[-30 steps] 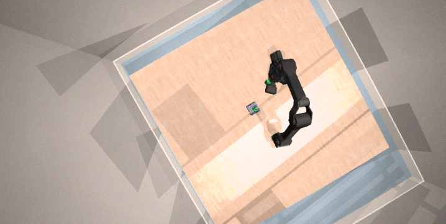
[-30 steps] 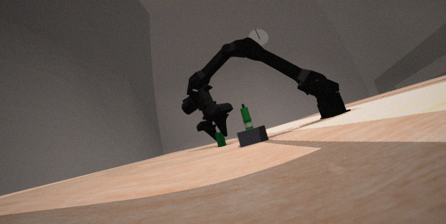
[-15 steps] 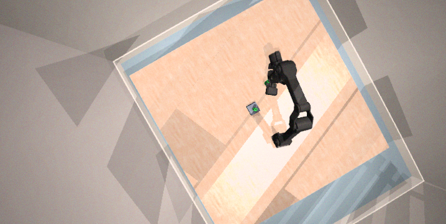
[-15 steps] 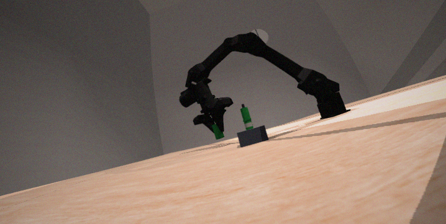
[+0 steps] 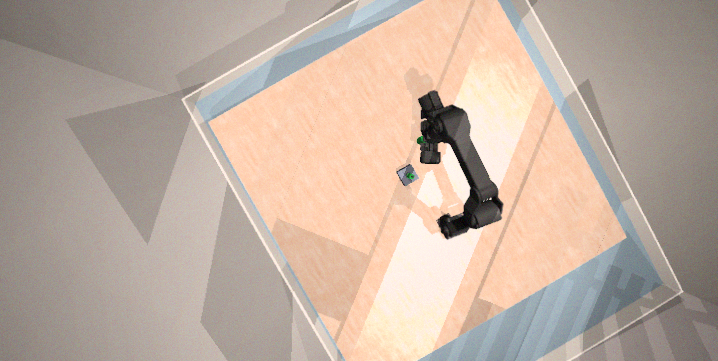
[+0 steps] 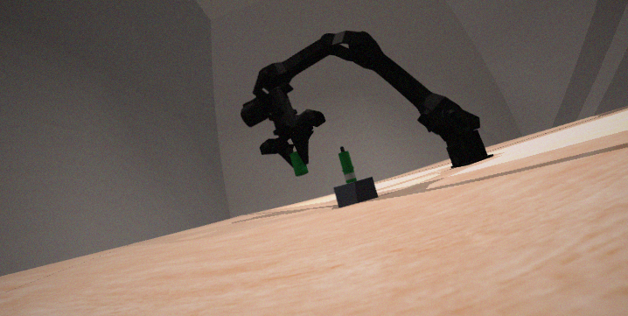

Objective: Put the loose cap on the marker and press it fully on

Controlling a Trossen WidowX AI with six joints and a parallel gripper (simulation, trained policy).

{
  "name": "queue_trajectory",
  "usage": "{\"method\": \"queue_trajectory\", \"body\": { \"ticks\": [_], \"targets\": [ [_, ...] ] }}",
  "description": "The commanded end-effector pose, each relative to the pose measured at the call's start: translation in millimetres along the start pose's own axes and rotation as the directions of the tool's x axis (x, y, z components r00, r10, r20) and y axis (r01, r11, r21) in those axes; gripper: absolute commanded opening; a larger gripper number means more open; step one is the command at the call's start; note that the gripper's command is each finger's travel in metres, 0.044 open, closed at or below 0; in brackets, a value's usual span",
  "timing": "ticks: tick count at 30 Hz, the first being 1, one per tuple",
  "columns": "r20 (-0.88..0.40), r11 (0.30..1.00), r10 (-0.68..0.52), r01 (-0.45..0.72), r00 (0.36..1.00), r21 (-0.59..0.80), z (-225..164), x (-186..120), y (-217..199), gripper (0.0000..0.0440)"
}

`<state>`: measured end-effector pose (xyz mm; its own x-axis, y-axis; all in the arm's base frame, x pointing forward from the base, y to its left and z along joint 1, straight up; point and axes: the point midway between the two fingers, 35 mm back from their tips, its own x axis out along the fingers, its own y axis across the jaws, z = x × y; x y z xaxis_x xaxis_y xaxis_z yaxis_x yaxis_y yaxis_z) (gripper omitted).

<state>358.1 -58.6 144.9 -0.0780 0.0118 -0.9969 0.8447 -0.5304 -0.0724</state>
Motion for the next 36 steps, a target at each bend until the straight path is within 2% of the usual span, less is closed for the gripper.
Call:
{"method": "queue_trajectory", "body": {
  "ticks": [1, 18, 36],
  "targets": [
    [-0.005, 1.000, -0.005, 0.004, 1.000, -0.011, -9.8, -7.5, -12.7, 0.0080],
    [0.001, 0.994, -0.019, 0.019, 1.000, -0.107, -47.0, -28.3, -76.4, 0.0044],
    [0.017, 0.986, -0.036, 0.038, 0.999, -0.165, -40.8, -27.2, -115.6, 0.0002]
  ]
}}
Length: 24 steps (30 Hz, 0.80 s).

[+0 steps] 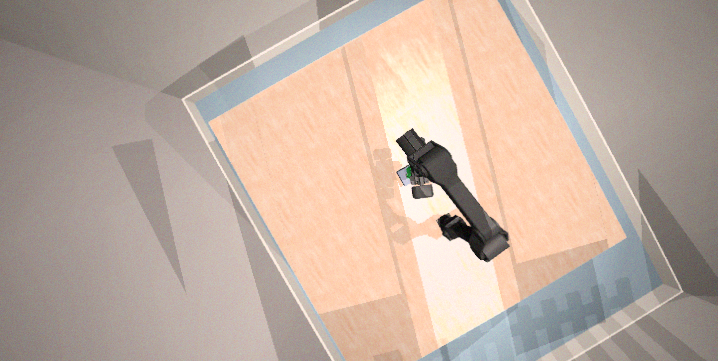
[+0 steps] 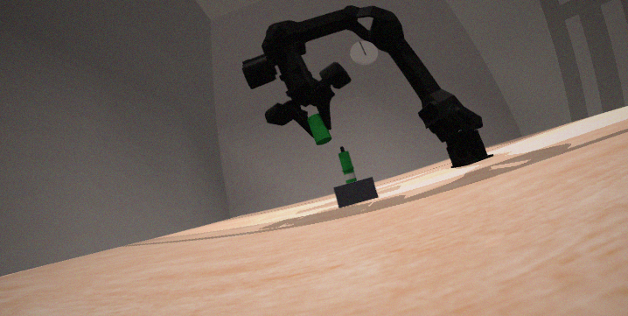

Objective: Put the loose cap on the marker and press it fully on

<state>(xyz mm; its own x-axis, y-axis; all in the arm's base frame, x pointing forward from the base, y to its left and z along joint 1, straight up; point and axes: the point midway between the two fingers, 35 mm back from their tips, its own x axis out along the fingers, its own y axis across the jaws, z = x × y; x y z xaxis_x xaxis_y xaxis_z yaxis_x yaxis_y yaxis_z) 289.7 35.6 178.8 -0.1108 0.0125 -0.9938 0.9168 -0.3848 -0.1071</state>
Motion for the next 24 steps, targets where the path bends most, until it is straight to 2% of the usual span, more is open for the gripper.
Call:
{"method": "queue_trajectory", "body": {
  "ticks": [1, 10, 24],
  "targets": [
    [-0.001, 1.000, -0.009, 0.009, 1.000, -0.005, 1.2, 0.7, -7.4, 0.0000],
    [0.005, 1.000, -0.019, 0.019, 1.000, -0.022, 3.8, 5.3, -19.4, 0.0000],
    [0.021, 0.999, -0.032, 0.033, 0.999, -0.042, 5.9, 28.1, -22.7, 0.0000]
  ]
}}
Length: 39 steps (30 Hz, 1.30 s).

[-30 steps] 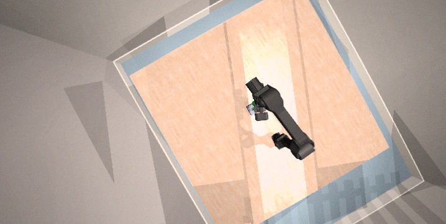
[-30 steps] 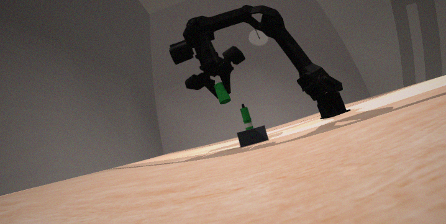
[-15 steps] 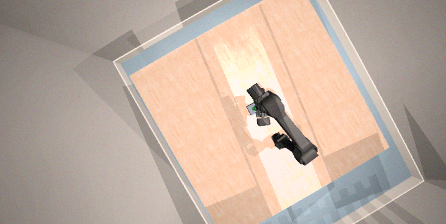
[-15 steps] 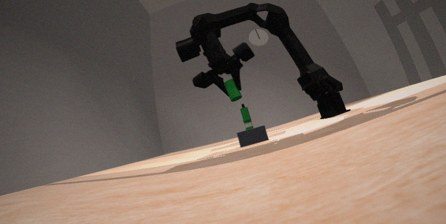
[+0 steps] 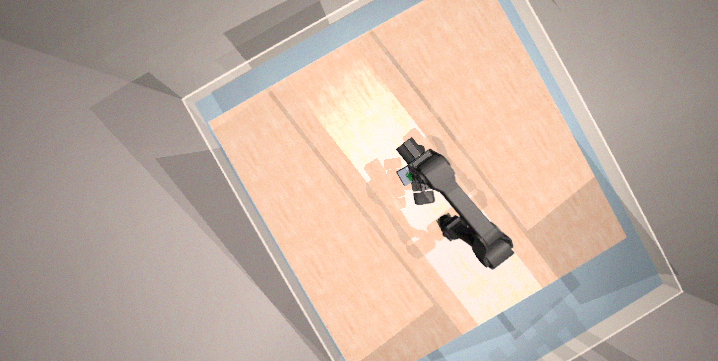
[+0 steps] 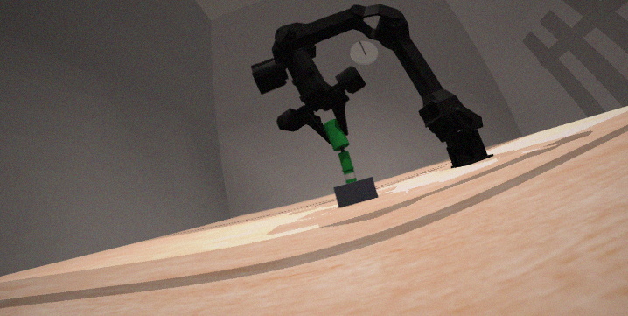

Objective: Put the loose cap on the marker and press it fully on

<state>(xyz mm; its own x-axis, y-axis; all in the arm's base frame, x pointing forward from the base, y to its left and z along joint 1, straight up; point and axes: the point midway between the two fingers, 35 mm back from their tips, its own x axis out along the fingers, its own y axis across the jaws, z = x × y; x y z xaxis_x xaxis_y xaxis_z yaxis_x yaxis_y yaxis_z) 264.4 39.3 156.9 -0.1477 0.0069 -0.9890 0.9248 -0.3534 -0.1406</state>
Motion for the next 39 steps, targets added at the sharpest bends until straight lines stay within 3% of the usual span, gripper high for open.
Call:
{"method": "queue_trajectory", "body": {
  "ticks": [1, 19, 29, 34, 39],
  "targets": [
    [0.002, 1.000, -0.006, 0.006, 1.000, -0.012, 0.4, 6.0, -0.9, 0.0000],
    [-0.002, 0.995, -0.063, 0.063, 0.998, -0.078, -1.0, 50.7, -4.8, 0.0000],
    [-0.005, 0.993, -0.063, 0.062, 0.998, -0.105, -2.5, 59.8, -5.0, 0.0002],
    [0.000, 0.992, -0.064, 0.063, 0.998, -0.109, -2.1, 62.3, -5.0, 0.0133],
    [0.003, 0.990, -0.074, 0.073, 0.997, -0.116, -1.0, 65.0, -7.4, 0.0155]
  ]
}}
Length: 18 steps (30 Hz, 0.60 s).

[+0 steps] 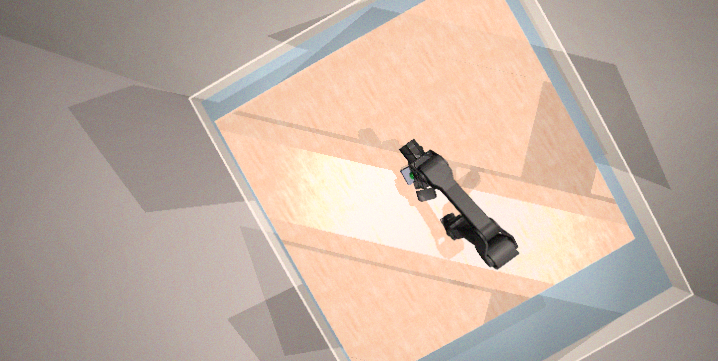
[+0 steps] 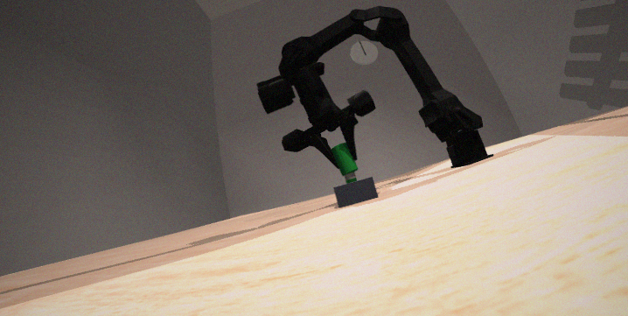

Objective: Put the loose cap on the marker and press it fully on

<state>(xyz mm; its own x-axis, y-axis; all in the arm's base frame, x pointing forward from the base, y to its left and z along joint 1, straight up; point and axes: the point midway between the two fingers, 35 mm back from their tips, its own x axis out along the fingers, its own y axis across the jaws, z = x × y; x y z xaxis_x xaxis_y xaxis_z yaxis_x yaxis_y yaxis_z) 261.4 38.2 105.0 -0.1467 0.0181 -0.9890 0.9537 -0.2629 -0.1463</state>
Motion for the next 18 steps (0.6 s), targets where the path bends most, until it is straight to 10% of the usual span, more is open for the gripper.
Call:
{"method": "queue_trajectory", "body": {
  "ticks": [1, 11, 18],
  "targets": [
    [0.007, 0.997, -0.073, 0.073, 0.997, -0.021, -1.6, 13.4, -12.4, 0.0164],
    [0.005, 0.994, -0.101, 0.101, 0.995, -0.033, 0.8, 15.6, -21.4, 0.0256],
    [-0.014, 0.995, -0.087, 0.087, 0.996, -0.044, 0.8, 15.5, -23.0, 0.0399]
  ]
}}
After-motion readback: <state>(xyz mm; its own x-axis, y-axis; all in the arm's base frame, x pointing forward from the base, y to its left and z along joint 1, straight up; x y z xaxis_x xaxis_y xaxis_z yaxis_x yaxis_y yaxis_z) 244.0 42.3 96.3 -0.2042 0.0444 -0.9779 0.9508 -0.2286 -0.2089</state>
